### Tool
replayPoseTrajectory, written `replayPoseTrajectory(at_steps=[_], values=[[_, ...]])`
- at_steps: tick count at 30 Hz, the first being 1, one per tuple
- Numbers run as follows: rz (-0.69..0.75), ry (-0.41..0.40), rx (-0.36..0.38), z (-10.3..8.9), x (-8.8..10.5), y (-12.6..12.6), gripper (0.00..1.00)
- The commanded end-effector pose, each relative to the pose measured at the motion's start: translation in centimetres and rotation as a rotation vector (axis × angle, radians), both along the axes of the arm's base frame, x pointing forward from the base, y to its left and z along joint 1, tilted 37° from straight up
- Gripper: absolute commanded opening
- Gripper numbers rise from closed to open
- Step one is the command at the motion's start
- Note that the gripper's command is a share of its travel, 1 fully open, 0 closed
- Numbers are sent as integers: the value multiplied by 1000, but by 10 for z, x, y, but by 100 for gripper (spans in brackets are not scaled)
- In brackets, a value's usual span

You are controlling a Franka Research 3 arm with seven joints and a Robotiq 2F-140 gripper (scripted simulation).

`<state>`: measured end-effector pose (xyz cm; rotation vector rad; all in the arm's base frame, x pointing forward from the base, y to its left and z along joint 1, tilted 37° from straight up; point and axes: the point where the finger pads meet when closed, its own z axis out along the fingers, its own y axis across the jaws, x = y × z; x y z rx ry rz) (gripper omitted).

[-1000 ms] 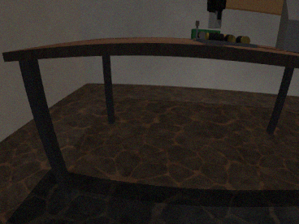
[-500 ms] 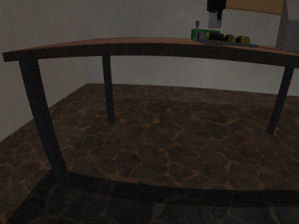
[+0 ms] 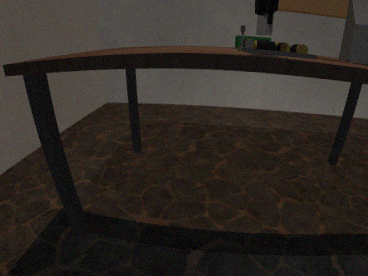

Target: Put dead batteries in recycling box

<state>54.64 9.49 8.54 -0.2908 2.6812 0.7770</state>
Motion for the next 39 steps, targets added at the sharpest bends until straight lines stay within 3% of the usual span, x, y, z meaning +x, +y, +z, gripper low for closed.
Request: replayPoseTrajectory(at_steps=[1,29,39], values=[[2,-2,-2,0,0,1,29],[2,-2,-2,-1,0,2,29],[2,-2,-2,-24,8,18,29]])
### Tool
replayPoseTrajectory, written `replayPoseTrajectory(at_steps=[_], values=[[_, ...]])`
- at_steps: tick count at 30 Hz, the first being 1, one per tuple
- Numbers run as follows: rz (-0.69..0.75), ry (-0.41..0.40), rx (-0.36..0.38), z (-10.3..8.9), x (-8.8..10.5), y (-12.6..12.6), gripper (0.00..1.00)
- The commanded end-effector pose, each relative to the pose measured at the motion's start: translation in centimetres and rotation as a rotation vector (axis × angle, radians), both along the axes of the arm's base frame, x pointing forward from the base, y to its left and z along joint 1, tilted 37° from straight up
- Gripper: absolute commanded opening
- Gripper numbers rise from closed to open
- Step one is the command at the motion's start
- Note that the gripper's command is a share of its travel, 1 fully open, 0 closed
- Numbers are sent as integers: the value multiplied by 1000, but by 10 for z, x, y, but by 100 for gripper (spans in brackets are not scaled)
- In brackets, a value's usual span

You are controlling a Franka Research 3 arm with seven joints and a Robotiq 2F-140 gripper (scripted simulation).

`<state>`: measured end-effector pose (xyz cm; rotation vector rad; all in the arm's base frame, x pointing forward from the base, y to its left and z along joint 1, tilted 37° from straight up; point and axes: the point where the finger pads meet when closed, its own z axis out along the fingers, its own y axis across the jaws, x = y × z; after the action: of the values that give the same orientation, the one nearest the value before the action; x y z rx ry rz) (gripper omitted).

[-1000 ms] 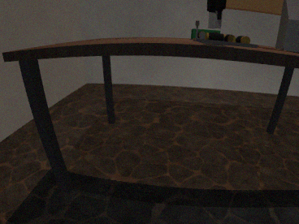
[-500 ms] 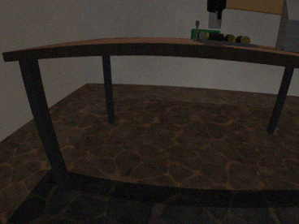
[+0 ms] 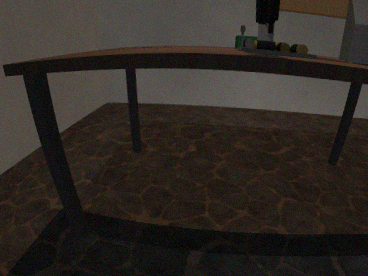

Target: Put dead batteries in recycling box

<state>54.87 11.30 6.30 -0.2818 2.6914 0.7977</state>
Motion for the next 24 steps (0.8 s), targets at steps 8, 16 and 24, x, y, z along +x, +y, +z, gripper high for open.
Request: replayPoseTrajectory(at_steps=[8,16,24], values=[[3,-19,-13,-6,7,2,29],[3,-19,-13,-13,9,7,29],[3,-19,-13,-14,9,8,29]])
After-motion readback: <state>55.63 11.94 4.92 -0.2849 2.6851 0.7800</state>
